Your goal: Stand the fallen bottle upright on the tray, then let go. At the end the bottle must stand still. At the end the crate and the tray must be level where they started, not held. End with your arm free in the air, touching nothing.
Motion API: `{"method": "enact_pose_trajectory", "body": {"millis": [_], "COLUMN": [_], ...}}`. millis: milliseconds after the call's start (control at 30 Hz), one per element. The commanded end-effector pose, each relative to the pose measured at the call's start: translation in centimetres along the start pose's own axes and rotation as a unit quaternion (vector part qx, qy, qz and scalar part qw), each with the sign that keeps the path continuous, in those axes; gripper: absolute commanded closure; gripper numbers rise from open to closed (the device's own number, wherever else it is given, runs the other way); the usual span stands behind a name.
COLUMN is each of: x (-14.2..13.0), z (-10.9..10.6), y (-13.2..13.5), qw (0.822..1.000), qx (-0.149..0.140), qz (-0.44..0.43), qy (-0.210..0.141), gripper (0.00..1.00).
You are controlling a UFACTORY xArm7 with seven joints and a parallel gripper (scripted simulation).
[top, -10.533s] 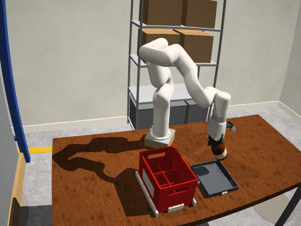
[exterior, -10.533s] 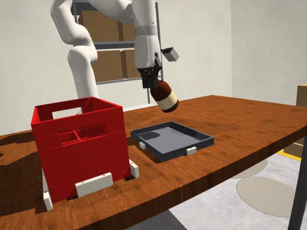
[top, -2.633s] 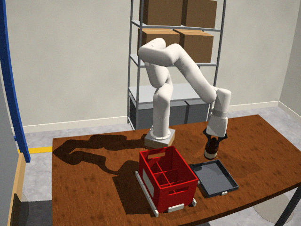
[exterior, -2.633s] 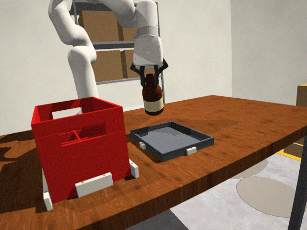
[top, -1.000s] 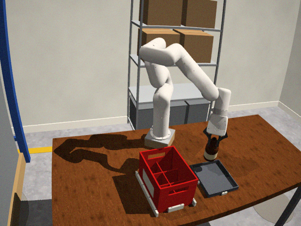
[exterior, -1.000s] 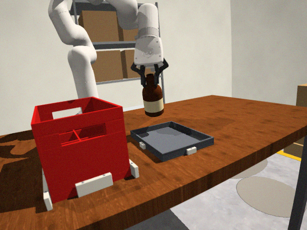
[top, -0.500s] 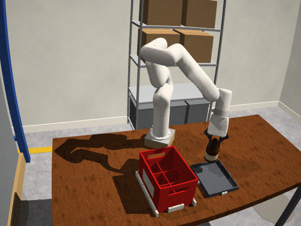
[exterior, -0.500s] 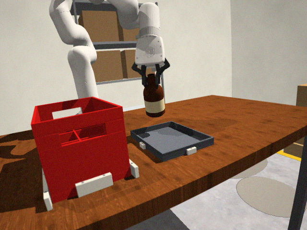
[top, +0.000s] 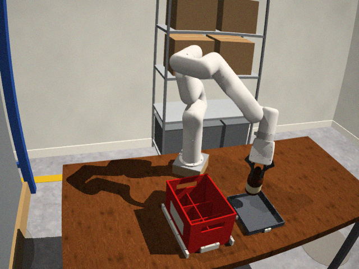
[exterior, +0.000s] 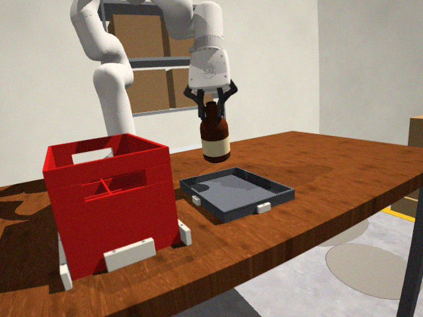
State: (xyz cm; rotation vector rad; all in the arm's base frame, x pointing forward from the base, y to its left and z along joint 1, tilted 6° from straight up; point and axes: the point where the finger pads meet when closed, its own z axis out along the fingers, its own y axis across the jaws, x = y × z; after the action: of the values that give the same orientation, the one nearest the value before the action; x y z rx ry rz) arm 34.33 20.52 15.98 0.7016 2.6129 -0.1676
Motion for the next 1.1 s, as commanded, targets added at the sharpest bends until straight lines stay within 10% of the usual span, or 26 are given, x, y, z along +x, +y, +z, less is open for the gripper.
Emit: {"method": "enact_pose_trajectory", "body": {"millis": [0,1067], "x": [-0.42,-1.06], "z": [0.0,0.23], "y": [0.4,0.88], "qw": [1.0,1.0], "qx": [-0.002,-0.002], "qz": [0.001,0.001], "qy": [0.0,0.0], "gripper": [1.0,1.0]}}
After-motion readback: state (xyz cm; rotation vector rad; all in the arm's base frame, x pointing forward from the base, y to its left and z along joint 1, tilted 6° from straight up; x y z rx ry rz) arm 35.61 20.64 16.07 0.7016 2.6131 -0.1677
